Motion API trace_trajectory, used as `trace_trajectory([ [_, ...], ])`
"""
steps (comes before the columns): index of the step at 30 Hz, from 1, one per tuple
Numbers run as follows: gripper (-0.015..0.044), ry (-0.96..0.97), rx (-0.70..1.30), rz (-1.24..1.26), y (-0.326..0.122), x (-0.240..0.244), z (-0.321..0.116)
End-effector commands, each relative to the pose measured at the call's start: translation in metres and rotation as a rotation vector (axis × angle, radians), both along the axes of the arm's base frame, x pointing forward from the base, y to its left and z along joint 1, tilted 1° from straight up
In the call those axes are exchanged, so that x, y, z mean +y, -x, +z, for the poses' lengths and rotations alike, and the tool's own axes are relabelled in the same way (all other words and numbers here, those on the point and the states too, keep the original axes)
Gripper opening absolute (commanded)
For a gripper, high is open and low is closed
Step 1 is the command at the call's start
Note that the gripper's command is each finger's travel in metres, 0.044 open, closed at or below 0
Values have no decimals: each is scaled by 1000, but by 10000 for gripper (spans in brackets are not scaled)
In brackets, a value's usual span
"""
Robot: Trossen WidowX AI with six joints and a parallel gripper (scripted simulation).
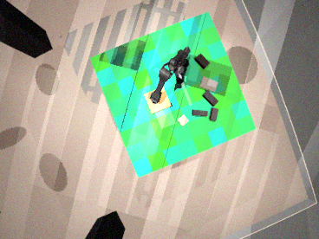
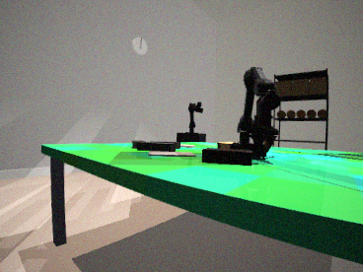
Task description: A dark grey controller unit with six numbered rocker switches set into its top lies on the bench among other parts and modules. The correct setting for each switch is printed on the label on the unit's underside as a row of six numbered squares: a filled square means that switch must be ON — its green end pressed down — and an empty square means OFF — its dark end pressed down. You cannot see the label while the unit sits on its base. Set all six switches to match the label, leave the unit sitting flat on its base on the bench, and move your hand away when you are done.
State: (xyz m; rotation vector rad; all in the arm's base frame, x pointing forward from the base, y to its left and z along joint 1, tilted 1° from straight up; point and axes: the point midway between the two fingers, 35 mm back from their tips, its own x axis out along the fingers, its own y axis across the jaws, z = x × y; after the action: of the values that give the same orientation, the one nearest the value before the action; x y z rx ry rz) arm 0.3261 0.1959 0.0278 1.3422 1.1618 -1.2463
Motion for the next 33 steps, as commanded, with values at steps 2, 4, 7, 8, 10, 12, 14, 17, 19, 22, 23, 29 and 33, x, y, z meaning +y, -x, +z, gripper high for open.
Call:
trace_trajectory([
  [2,440,-1,-1,1,0,0,0],
  [4,440,0,-1,0,0,-10,7],
  [7,440,5,0,0,6,-51,32],
  [8,440,6,0,0,7,-59,36],
  [10,440,6,0,0,8,-61,37],
  [12,440,6,0,0,8,-61,37],
  [14,440,6,0,0,8,-61,37],
  [17,440,6,0,0,8,-61,37],
  [19,440,6,0,0,8,-61,37],
  [22,440,6,0,0,8,-61,37],
  [23,440,6,0,0,8,-61,37],
  [29,440,6,0,0,8,-61,37],
  [33,335,9,2,127,7,-61,39],
])
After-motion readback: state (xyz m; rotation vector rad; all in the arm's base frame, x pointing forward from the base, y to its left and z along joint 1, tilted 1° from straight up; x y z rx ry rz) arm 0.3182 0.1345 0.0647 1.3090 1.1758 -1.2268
